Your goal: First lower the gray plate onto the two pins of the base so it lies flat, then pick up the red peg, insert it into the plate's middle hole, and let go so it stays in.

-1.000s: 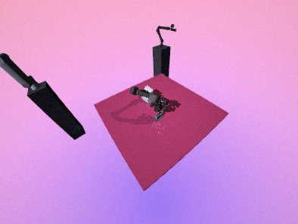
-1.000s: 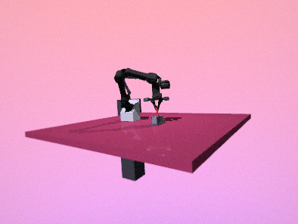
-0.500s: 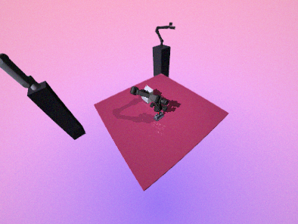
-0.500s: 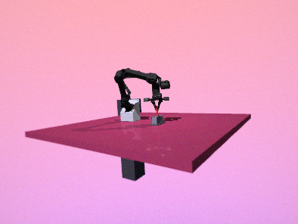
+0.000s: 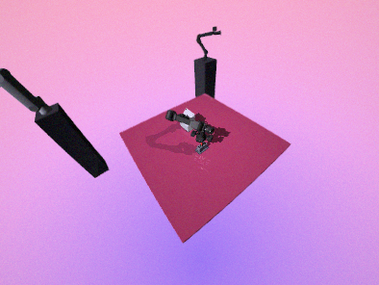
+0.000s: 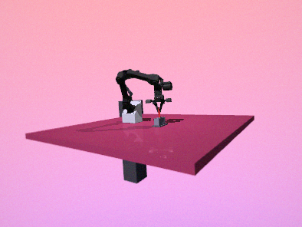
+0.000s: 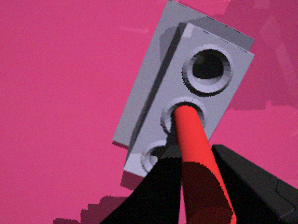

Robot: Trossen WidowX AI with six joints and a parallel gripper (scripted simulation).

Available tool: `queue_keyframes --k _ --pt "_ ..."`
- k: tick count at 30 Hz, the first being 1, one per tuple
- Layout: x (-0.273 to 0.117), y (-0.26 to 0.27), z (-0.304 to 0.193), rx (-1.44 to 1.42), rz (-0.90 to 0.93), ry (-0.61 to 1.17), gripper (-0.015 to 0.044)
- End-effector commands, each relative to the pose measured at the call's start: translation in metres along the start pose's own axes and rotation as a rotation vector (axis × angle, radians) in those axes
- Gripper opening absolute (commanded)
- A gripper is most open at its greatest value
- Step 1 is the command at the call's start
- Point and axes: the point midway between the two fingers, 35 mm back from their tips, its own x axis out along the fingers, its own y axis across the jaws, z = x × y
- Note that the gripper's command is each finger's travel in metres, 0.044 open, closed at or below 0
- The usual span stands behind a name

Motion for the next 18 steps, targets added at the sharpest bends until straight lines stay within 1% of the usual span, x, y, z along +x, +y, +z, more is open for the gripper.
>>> queue_keyframes --k 1,4,18 --pt "-0.0001 0.0000 0.0000 0.000 0.000 0.000 0.0079" --pt "-0.0001 0.0000 0.0000 0.000 0.000 0.000 0.0150" --pt "-0.0029 0.0001 -0.0001 -0.004 -0.002 -0.004 0.0150"
